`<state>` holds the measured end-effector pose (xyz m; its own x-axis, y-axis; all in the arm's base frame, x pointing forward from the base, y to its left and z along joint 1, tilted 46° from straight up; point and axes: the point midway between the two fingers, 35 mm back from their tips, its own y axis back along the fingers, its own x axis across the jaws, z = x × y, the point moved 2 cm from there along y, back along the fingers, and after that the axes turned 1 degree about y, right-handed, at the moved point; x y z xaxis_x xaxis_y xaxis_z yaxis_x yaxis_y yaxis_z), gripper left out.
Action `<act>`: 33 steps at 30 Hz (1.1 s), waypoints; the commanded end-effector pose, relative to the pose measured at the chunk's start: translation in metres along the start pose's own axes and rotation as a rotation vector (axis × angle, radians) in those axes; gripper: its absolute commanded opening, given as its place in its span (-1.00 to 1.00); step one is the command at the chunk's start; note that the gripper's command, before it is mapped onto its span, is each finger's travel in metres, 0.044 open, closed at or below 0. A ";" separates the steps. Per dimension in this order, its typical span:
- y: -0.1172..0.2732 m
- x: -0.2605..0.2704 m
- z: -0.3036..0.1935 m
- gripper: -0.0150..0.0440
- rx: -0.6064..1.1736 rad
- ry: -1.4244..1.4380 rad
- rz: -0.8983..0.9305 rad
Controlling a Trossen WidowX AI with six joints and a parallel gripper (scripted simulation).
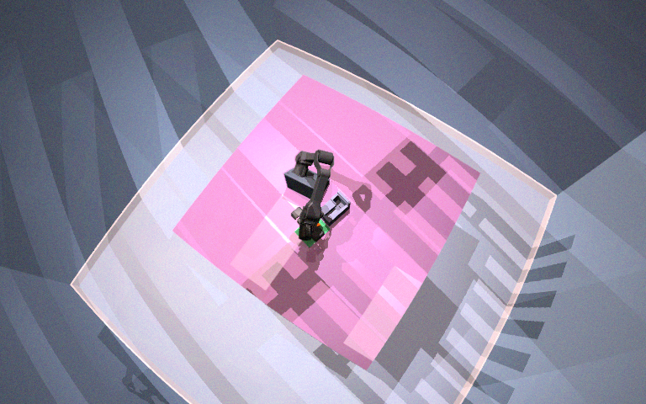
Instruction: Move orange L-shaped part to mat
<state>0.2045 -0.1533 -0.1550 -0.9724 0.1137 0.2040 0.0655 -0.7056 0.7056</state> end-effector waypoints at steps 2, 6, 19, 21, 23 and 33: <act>0.000 0.000 0.000 -0.14 0.000 0.000 0.000; 0.000 0.000 0.000 0.22 0.000 0.000 0.000; 0.088 0.000 0.000 0.86 -0.001 -0.006 -0.003; 0.088 0.000 0.000 0.86 -0.001 -0.006 -0.003; 0.084 -0.002 0.000 0.86 0.001 -0.009 -0.013; 0.084 -0.002 0.000 0.86 0.001 -0.009 -0.013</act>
<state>0.2113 -0.2124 -0.0965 -0.9712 0.1268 0.2016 0.0549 -0.7045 0.7076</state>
